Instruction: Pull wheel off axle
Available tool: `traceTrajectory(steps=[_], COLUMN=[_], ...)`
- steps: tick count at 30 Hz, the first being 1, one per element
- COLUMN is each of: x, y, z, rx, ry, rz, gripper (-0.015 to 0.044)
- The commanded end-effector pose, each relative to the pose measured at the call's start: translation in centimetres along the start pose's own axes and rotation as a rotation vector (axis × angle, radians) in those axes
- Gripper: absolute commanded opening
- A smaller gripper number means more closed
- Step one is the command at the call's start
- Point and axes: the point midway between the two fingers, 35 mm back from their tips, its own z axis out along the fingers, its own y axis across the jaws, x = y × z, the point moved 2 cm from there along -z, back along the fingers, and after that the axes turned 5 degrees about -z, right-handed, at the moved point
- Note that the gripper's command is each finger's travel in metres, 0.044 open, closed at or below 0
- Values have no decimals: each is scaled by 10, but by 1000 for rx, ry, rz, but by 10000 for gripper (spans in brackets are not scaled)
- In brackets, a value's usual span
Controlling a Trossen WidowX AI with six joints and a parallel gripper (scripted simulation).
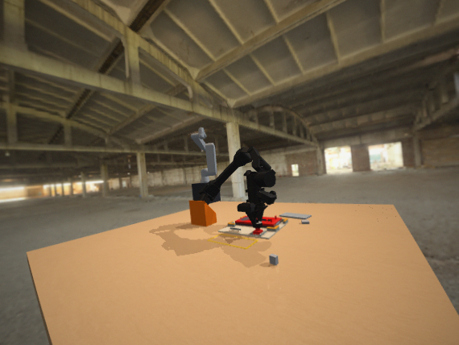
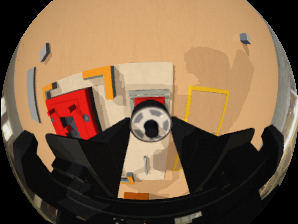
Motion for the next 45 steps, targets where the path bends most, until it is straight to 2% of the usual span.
traceTrajectory(steps=[1,45], x=[0,0], y=[-1,-1], z=[-3,-18], rx=[3,2], ry=[-2,-4], rz=[-3,0], gripper=[0,0])
